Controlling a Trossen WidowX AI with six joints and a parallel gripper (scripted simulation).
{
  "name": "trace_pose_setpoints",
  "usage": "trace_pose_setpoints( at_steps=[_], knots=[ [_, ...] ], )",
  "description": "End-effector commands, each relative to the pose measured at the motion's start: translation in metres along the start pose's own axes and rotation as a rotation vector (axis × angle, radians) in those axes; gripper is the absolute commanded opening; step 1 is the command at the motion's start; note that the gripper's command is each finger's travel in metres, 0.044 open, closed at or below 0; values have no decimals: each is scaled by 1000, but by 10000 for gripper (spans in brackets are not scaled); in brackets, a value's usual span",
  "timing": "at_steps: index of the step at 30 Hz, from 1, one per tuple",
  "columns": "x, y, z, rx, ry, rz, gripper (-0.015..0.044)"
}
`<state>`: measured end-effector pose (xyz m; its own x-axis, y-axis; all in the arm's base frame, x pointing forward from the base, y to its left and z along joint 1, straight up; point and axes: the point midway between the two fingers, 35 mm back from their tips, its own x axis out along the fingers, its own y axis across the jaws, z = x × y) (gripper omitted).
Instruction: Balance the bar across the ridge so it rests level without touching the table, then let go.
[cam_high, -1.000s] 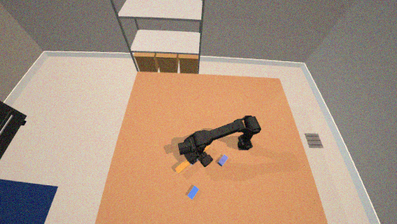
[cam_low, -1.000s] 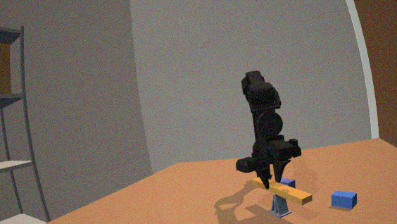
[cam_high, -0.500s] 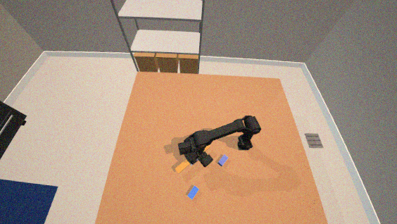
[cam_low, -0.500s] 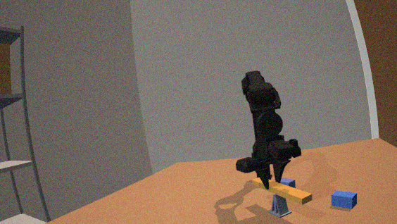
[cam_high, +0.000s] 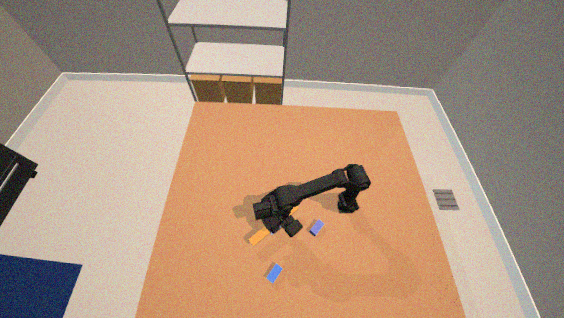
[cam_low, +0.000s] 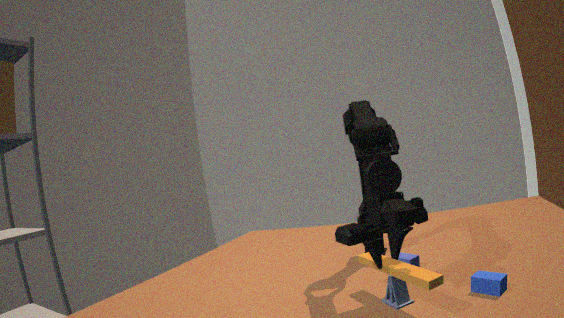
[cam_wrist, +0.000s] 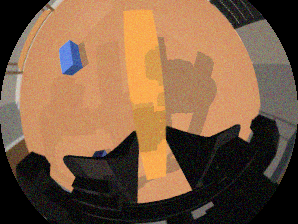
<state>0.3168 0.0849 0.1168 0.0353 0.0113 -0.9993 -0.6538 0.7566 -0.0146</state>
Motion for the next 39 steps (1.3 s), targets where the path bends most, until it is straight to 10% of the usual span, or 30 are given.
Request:
trace_pose_setpoints(
  at_steps=[1,14,21,39],
  knots=[
    [0,0,0,0,0,0,0],
    [0,0,0,0,0,0,0],
    [0,0,0,0,0,0,167],
    [0,0,0,0,0,0,168]
  ],
)
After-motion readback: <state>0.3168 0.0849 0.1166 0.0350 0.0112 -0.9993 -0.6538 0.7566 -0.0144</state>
